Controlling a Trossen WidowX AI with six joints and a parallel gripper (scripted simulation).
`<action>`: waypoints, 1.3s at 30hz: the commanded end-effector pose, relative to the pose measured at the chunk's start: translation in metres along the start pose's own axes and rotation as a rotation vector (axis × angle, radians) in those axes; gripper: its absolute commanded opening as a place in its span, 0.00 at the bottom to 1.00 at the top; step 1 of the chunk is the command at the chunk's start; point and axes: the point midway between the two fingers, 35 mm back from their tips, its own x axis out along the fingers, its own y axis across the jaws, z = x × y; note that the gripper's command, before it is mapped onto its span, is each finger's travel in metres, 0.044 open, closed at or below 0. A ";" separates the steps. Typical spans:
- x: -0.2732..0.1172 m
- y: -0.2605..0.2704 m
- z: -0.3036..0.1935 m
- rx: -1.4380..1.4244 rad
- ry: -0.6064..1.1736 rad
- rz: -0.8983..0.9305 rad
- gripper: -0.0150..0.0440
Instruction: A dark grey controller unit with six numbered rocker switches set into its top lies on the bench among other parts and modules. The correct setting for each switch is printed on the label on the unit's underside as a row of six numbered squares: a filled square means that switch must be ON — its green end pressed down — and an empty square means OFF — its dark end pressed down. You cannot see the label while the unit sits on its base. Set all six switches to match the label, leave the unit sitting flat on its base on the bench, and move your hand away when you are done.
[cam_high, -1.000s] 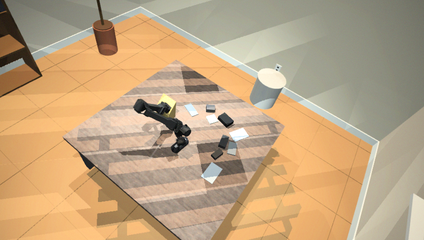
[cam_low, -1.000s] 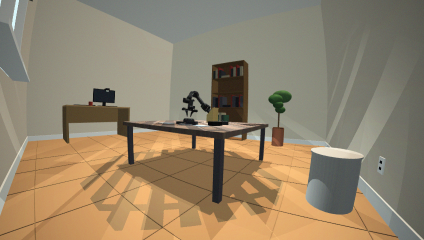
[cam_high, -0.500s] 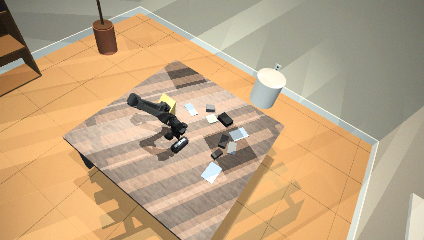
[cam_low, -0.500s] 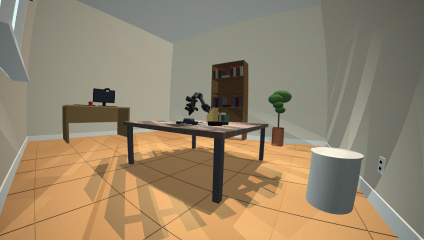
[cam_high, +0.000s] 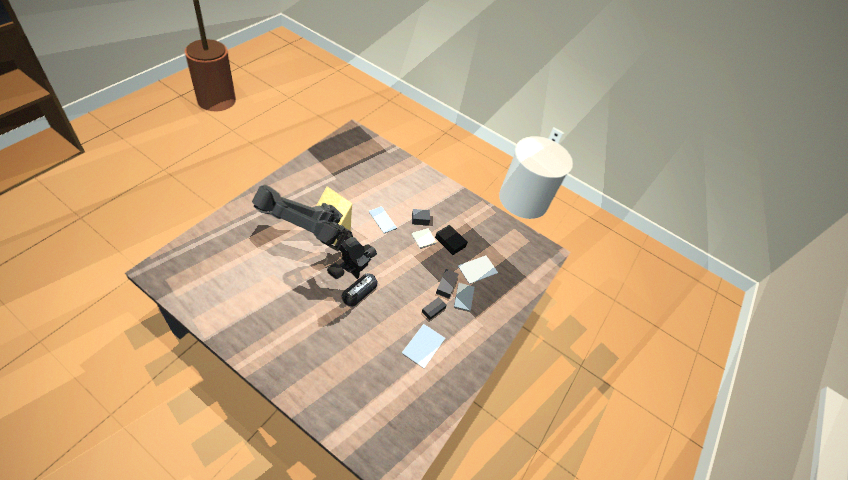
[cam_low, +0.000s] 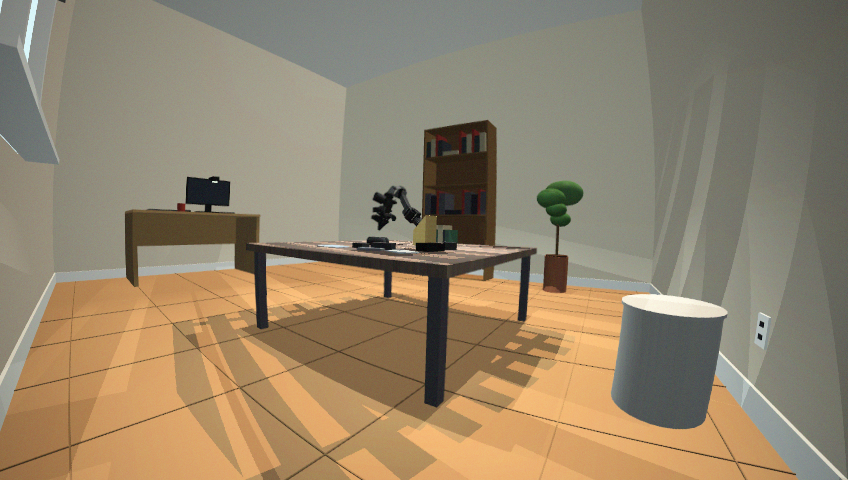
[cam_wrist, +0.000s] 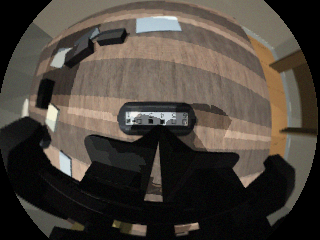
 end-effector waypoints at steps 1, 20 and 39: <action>0.000 0.000 0.000 -0.006 0.000 0.000 0.25; 0.006 -0.019 0.015 -0.728 0.172 0.048 0.83; 0.016 -0.047 0.030 -1.700 0.345 0.321 1.00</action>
